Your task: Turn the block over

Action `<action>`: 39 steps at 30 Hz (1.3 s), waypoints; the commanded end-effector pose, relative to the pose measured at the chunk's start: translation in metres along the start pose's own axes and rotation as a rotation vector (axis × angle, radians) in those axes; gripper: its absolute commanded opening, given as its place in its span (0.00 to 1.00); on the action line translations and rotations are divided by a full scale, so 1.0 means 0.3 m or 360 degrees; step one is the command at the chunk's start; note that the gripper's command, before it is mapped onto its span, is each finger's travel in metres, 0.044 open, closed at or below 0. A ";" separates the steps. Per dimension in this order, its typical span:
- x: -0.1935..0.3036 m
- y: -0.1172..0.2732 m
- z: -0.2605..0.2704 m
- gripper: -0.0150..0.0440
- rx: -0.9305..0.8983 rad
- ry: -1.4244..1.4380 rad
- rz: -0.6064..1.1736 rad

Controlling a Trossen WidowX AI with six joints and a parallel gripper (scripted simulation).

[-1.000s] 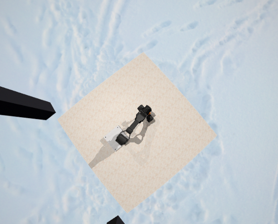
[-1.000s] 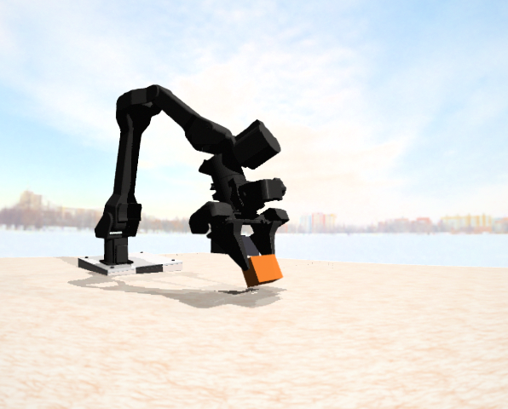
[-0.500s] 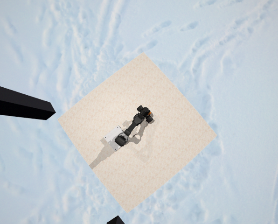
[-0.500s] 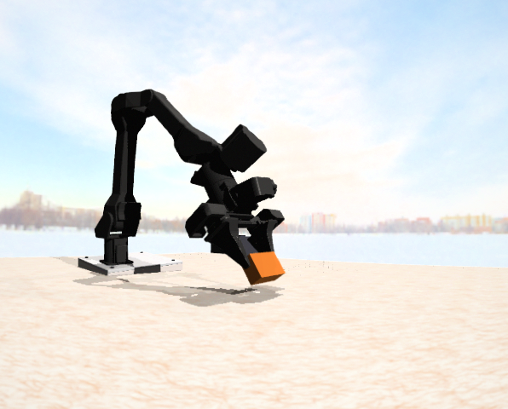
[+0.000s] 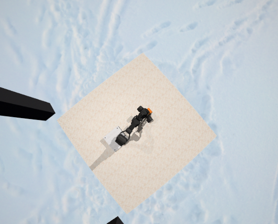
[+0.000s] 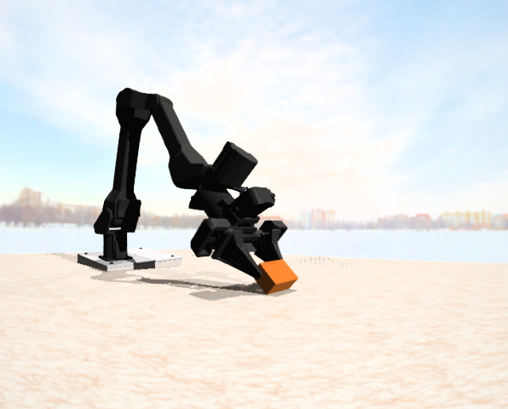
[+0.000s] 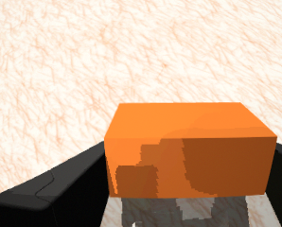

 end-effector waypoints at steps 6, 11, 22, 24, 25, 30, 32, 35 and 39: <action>0.078 -0.030 -0.002 0.25 0.0001 0.0012 -0.0201; 0.109 -0.028 -0.006 0.25 0.0000 0.0014 -0.0315; 0.172 0.005 -0.019 0.25 0.0005 0.0011 -0.0561; 0.176 0.009 -0.020 0.25 0.0005 0.0010 -0.0576; 0.176 0.009 -0.020 0.25 0.0005 0.0010 -0.0576; 0.176 0.013 -0.020 0.25 0.0005 0.0010 -0.0616; 0.176 0.014 -0.020 0.25 0.0005 0.0010 -0.0619; 0.176 0.014 -0.020 0.25 0.0005 0.0010 -0.0619; 0.176 0.014 -0.020 0.25 0.0005 0.0010 -0.0619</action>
Point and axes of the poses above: the point midway between the two fingers, 35 mm back from their tips, its own y axis back along the fingers, its own z axis across the jaws, x = y × z, the point moved 8 cm from there along y, back along the fingers, and after that the axes turned 1 degree about -y, right-handed, at the moved point
